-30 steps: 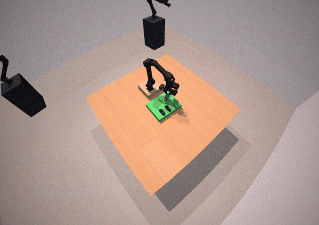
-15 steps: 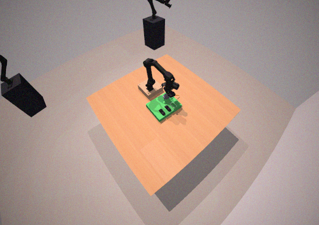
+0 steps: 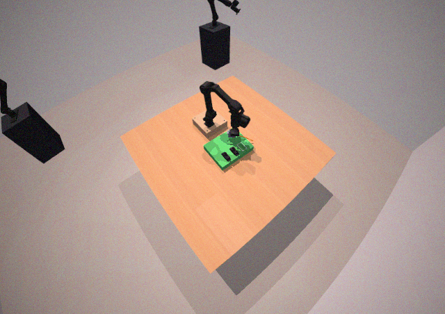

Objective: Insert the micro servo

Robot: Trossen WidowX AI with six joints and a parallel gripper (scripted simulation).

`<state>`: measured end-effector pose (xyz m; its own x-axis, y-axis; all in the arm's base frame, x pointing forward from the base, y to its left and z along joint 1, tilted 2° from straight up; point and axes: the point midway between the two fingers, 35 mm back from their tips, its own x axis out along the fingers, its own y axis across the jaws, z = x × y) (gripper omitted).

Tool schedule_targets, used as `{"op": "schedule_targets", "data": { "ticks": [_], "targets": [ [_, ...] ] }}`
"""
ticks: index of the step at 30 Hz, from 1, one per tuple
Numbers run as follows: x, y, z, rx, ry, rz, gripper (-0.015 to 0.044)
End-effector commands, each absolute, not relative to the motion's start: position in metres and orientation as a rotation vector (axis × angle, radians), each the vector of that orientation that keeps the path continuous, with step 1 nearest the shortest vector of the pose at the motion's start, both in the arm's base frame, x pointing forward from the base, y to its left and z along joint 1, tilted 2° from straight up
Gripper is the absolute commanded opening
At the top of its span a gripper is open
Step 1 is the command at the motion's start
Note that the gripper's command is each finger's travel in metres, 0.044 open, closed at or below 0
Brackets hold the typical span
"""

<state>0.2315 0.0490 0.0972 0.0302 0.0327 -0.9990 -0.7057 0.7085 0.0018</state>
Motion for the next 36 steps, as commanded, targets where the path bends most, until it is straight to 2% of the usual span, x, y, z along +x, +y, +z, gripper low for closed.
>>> {"op": "schedule_targets", "data": {
  "ticks": [1, 22, 36],
  "targets": [
    [0.233, 0.049, 0.098, -0.486, 1.467, 0.513, 0.0000],
    [0.233, 0.049, 0.098, 0.086, 1.534, -0.036, 0.0000],
    [0.251, 0.047, 0.099, 0.109, 1.532, -0.059, 0.0000]
  ]
}}
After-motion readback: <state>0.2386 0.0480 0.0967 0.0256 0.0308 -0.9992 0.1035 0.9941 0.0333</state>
